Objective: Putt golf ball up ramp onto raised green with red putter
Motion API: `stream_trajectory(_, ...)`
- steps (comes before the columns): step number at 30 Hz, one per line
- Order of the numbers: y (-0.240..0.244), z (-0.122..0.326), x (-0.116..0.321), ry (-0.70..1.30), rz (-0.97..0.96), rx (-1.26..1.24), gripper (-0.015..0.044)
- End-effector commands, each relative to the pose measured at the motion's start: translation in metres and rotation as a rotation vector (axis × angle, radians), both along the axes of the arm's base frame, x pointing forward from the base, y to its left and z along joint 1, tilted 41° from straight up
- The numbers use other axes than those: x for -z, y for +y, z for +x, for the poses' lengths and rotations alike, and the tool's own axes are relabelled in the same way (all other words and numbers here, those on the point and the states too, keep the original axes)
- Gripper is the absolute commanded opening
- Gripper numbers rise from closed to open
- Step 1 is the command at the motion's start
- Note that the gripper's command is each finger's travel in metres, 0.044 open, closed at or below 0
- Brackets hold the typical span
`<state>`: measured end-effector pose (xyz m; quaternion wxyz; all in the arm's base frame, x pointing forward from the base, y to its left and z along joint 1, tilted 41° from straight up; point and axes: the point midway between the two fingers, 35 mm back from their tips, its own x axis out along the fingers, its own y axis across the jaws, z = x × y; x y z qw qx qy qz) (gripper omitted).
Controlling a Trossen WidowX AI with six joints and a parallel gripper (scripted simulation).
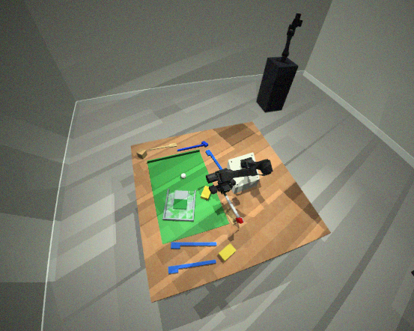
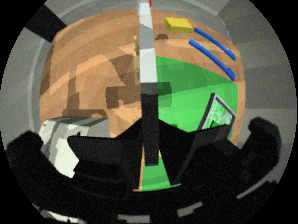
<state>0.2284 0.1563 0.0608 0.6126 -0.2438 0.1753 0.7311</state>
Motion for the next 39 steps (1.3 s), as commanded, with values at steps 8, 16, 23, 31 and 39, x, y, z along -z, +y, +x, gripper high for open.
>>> stream_trajectory(8, -0.051, 0.028, 0.040, 0.346, -0.135, 0.354, 0.0000)
stream_trajectory(16, -0.095, 0.038, 0.068, 0.588, -0.210, 0.612, 0.0000)
stream_trajectory(23, -0.135, 0.040, 0.096, 0.855, -0.271, 0.865, 0.0000)
stream_trajectory(31, -0.180, 0.032, 0.128, 1.167, -0.324, 1.147, 0.0000)
stream_trajectory(39, -0.217, 0.014, 0.156, 1.457, -0.359, 1.395, 0.0000)
